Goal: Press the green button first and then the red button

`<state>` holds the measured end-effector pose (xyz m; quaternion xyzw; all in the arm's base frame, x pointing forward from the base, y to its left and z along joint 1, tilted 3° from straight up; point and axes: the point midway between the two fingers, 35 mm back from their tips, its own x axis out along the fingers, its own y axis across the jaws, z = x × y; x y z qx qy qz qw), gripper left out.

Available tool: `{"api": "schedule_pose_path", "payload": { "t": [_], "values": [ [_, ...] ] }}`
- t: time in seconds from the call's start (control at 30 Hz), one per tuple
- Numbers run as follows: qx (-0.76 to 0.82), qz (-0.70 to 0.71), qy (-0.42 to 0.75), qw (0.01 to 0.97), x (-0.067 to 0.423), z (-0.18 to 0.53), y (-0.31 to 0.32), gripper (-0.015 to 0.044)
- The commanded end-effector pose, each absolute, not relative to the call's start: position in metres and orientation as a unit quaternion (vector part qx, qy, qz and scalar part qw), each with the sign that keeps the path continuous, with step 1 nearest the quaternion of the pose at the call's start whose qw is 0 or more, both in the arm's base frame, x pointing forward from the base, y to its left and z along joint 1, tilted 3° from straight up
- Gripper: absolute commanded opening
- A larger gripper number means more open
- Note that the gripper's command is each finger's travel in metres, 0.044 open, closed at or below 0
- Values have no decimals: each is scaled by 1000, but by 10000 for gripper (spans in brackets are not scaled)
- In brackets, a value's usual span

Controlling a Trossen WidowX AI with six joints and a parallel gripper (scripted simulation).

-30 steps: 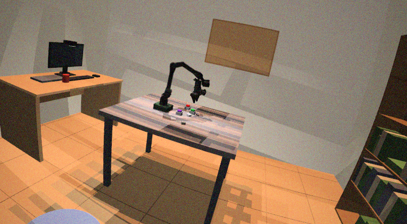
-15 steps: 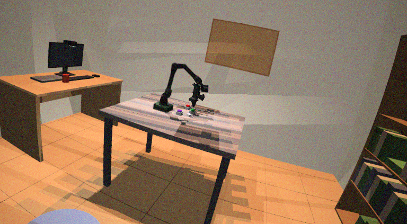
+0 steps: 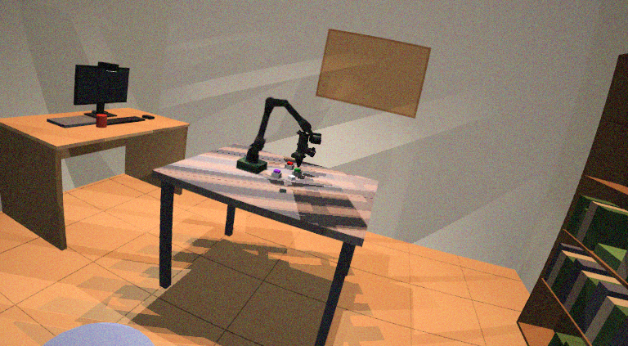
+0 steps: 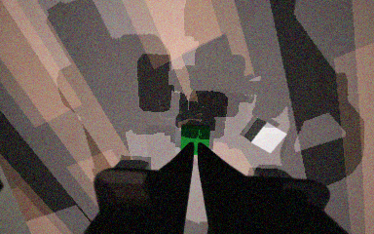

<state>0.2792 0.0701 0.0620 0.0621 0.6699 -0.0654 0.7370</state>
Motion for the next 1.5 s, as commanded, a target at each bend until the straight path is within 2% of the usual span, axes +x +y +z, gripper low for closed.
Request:
{"api": "schedule_pose_path", "payload": {
  "t": [0.0,1.07,1.47],
  "values": [
    [60,-63,676,732,278,52,70,20],
    [60,-63,676,732,278,39,70,20],
    [60,-63,675,732,275,95,71,20]
  ]
}}
